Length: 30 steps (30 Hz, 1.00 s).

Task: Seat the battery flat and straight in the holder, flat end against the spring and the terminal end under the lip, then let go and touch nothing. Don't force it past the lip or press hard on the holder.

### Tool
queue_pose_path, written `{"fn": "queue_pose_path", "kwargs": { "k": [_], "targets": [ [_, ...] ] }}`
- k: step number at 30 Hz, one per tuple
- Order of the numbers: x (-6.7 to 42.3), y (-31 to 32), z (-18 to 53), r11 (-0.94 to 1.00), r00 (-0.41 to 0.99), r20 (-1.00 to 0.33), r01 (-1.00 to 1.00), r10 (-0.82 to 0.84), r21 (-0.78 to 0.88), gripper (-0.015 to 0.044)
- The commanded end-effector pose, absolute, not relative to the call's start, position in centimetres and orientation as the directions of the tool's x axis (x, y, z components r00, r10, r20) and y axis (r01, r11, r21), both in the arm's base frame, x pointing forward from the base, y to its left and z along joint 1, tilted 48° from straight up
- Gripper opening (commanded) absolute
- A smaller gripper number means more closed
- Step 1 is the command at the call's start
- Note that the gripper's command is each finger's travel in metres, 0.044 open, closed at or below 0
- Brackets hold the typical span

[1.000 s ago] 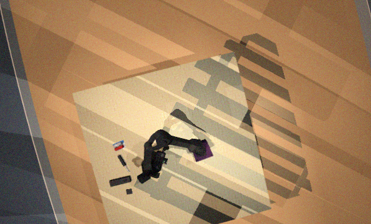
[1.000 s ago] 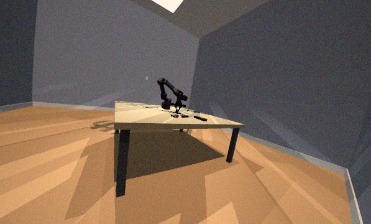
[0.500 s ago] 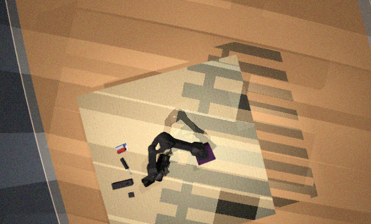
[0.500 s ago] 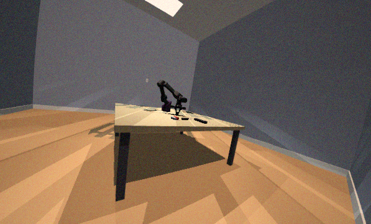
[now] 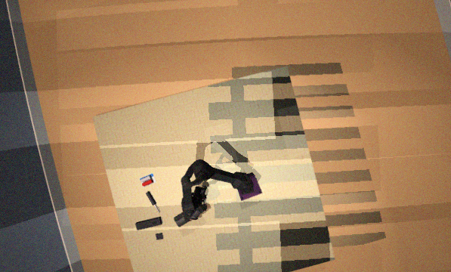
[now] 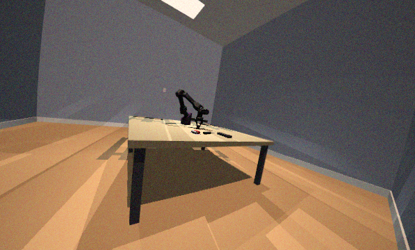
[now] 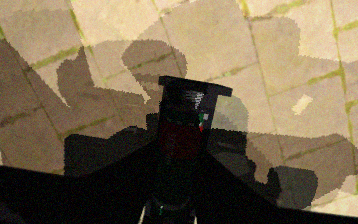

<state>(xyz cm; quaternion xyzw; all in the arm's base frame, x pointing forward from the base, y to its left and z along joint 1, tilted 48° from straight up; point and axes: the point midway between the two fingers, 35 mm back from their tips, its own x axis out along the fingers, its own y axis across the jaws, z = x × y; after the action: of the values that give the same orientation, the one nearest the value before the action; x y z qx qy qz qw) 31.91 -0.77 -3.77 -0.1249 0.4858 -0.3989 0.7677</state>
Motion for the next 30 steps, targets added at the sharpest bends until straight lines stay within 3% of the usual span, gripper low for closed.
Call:
{"fn": "queue_pose_path", "kwargs": {
  "k": [1, 24, 28, 30],
  "targets": [
    [31.54, -0.82, -3.88, 0.648, 0.216, -0.640, 0.493, -0.738, -0.581, 0.0079],
    [30.78, -0.64, -4.22, 0.653, 0.233, -0.635, 0.491, -0.736, -0.577, 0.0079],
    [30.78, -0.64, -4.22, 0.653, 0.233, -0.635, 0.491, -0.736, -0.577, 0.0181],
    [30.77, -0.61, -4.20, 0.653, 0.233, -0.635, 0.491, -0.736, -0.577, 0.0181]
  ]
}}
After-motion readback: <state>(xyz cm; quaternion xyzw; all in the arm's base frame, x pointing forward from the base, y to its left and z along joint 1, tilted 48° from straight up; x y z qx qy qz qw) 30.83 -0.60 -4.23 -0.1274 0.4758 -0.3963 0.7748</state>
